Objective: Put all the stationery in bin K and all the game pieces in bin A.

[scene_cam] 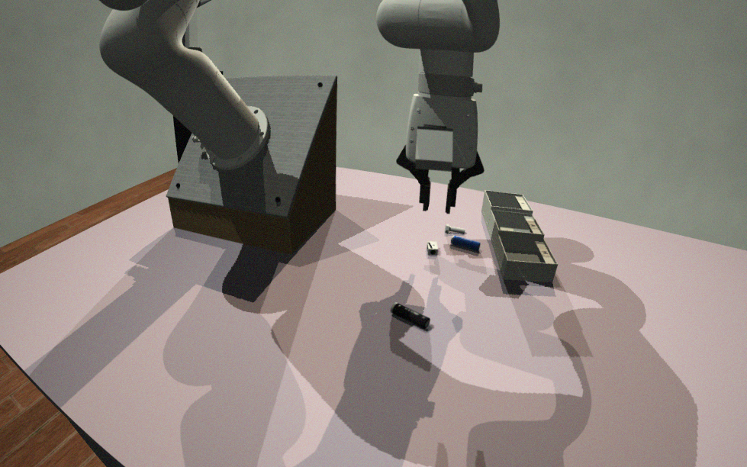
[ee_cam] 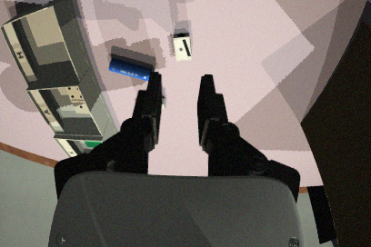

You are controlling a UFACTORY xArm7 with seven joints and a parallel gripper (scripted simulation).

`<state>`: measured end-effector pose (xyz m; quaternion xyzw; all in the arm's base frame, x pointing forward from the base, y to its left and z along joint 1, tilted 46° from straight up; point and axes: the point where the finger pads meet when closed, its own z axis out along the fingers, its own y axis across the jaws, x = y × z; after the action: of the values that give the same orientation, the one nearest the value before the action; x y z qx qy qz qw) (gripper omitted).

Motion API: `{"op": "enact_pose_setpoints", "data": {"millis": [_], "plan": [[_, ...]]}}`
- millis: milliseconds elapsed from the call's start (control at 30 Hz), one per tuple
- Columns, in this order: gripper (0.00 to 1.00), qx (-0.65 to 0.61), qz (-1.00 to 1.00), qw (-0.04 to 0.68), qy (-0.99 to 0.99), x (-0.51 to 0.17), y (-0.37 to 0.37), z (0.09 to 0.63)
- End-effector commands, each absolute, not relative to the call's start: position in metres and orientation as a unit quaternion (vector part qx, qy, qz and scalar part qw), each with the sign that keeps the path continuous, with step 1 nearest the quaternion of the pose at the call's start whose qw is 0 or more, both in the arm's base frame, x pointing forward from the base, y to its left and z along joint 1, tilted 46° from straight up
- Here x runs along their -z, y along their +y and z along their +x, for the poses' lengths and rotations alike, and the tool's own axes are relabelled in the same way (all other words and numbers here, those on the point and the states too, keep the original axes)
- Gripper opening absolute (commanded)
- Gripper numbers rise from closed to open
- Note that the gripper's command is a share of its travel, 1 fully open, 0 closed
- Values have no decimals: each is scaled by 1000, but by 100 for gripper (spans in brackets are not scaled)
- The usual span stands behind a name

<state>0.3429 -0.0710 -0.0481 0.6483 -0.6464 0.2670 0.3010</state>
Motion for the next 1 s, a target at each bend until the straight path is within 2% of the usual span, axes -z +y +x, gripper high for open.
{"op": "enact_pose_setpoints", "data": {"millis": [0,967], "plan": [[29,-232,697,318,-599,48,-69,344],[29,-230,700,319,-596,48,-69,344]]}}
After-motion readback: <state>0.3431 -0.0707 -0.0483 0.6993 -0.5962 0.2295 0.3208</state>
